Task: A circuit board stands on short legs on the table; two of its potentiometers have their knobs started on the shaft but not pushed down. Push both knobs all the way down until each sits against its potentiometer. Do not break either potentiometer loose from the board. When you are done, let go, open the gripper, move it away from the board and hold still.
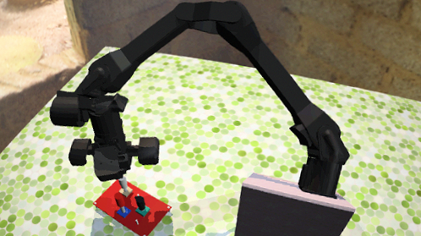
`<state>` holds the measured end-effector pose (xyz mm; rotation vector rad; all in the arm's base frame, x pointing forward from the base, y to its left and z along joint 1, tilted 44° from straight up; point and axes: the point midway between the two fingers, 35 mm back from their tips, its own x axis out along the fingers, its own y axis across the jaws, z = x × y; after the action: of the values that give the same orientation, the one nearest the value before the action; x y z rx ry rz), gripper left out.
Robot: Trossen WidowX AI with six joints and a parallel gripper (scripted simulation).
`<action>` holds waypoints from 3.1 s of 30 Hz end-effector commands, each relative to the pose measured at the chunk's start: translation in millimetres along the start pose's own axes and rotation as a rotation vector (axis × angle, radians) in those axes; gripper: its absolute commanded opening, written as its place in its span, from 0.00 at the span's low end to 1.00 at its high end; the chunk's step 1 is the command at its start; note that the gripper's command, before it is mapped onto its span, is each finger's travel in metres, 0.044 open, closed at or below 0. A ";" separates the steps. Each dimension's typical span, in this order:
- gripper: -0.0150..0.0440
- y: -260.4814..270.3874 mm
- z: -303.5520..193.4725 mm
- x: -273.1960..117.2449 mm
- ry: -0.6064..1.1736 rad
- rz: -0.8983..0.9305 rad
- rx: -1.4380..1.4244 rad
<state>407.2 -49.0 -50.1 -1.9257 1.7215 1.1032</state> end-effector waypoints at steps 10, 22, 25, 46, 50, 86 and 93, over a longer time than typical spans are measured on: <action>0.25 0.9 0.4 1.8 0.003 0.002 -0.006; 0.25 0.9 0.4 1.9 0.003 0.002 -0.006; 0.25 0.9 0.4 3.7 0.003 0.002 -0.006; 0.25 0.9 0.4 8.0 0.003 0.002 -0.006; 0.25 0.9 0.4 8.0 0.003 0.002 -0.006; 0.25 1.0 0.3 16.3 0.003 0.002 -0.006; 0.25 1.0 0.3 16.3 0.003 0.002 -0.006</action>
<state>406.1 -55.7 -58.8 -1.9379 1.7182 1.1118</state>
